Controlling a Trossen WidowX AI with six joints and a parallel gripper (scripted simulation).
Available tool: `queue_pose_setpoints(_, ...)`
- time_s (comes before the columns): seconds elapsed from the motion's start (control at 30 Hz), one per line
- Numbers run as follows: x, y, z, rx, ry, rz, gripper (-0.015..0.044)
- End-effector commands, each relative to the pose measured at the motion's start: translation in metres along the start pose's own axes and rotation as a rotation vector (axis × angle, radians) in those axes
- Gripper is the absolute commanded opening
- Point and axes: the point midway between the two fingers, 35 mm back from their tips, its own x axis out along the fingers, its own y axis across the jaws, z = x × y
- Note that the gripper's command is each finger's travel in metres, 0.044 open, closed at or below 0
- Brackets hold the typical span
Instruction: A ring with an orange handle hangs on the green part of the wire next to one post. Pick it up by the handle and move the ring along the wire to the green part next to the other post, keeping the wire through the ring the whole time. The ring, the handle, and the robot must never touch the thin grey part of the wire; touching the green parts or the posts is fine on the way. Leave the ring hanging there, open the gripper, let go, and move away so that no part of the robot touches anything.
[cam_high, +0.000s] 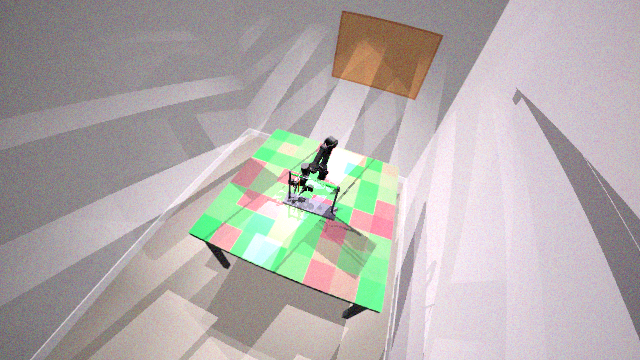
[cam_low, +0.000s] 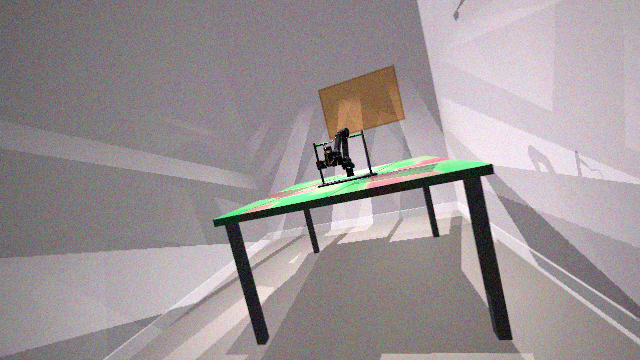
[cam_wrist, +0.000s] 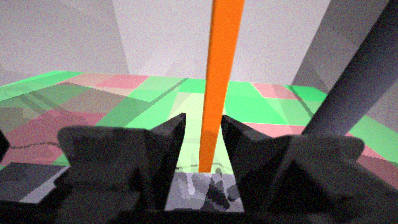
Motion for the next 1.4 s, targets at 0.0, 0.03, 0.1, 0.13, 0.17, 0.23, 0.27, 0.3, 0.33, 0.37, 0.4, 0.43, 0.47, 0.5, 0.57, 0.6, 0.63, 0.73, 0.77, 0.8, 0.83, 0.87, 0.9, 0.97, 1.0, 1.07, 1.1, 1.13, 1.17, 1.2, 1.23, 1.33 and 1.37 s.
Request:
queue_pose_setpoints(0.0, 0.0014, -0.0003, -0.0005, 0.005, 0.0, -0.003, 0.016)
queue_pose_setpoints(0.03, 0.0014, -0.0003, -0.0005, 0.005, 0.0, -0.003, 0.016)
queue_pose_setpoints(0.1, 0.0014, -0.0003, -0.0005, 0.005, 0.0, -0.003, 0.016)
queue_pose_setpoints(0.13, 0.0014, -0.0003, -0.0005, 0.005, 0.0, -0.003, 0.016)
queue_pose_setpoints(0.17, 0.0014, -0.0003, -0.0005, 0.005, 0.0, -0.003, 0.016)
queue_pose_setpoints(0.23, 0.0014, -0.0003, -0.0005, 0.005, 0.0, -0.003, 0.016)
queue_pose_setpoints(0.27, 0.0014, -0.0003, -0.0005, 0.005, 0.0, -0.003, 0.016)
queue_pose_setpoints(0.3, 0.0014, -0.0003, -0.0005, 0.005, 0.0, -0.003, 0.016)
queue_pose_setpoints(0.33, 0.0014, -0.0003, -0.0005, 0.005, 0.0, -0.003, 0.016)
queue_pose_setpoints(0.37, 0.0014, -0.0003, -0.0005, 0.005, 0.0, -0.003, 0.016)
queue_pose_setpoints(0.4, 0.0014, -0.0003, -0.0005, 0.005, 0.0, -0.003, 0.016)
queue_pose_setpoints(0.43, 0.0014, -0.0003, -0.0005, 0.005, 0.0, -0.003, 0.016)
queue_pose_setpoints(0.47, 0.0014, -0.0003, -0.0005, 0.005, 0.0, -0.003, 0.016)
queue_pose_setpoints(0.5, 0.0014, -0.0003, -0.0005, 0.005, 0.0, -0.003, 0.016)
queue_pose_setpoints(0.57, 0.0013, 0.0002, -0.0008, 0.001, 0.001, 0.0, 0.0107)
queue_pose_setpoints(0.6, 0.0013, 0.0002, -0.0008, 0.001, 0.001, 0.0, 0.0081)
queue_pose_setpoints(0.63, 0.0013, 0.0002, -0.0008, 0.001, 0.001, 0.0, 0.0055)
queue_pose_setpoints(0.73, 0.0013, 0.0002, -0.0008, 0.001, 0.001, 0.0, -0.0024)
queue_pose_setpoints(0.77, 0.0013, 0.0002, -0.0008, 0.001, 0.001, 0.0, -0.005)
queue_pose_setpoints(0.8, 0.0013, 0.0002, -0.0008, 0.001, 0.001, 0.0, -0.0076)
queue_pose_setpoints(0.83, 0.0013, 0.0002, -0.0008, 0.001, 0.001, 0.0, -0.0102)
queue_pose_setpoints(0.87, 0.0013, 0.0002, -0.0008, 0.001, 0.001, 0.0, -0.0129)
queue_pose_setpoints(0.9, 0.0013, 0.0002, -0.0008, 0.001, 0.001, 0.0, -0.015)
queue_pose_setpoints(0.97, 0.0013, 0.0002, -0.0008, 0.001, 0.001, 0.0, -0.015)
queue_pose_setpoints(1.0, 0.0013, 0.0002, -0.0008, 0.001, 0.001, 0.0, -0.015)
queue_pose_setpoints(1.07, 0.0013, 0.0002, -0.0008, 0.001, 0.001, 0.0, -0.015)
queue_pose_setpoints(1.1, 0.0013, 0.0002, -0.0008, 0.001, 0.001, 0.0, -0.015)
queue_pose_setpoints(1.13, 0.0013, 0.0002, -0.0008, 0.001, 0.001, 0.0, -0.015)
queue_pose_setpoints(1.17, 0.0013, 0.0002, -0.0004, 0.001, 0.001, 0.0, -0.015)
queue_pose_setpoints(1.2, 0.0012, 0.0, 0.0004, 0.001, 0.001, 0.0, -0.015)
queue_pose_setpoints(1.23, 0.001, -0.0002, 0.0015, 0.001, 0.001, 0.0, -0.015)
queue_pose_setpoints(1.33, 0.0003, -0.0011, 0.0065, 0.001, 0.001, -0.001, -0.015)
queue_pose_setpoints(1.37, -0.0001, -0.0015, 0.0084, 0.001, 0.001, -0.002, -0.015)
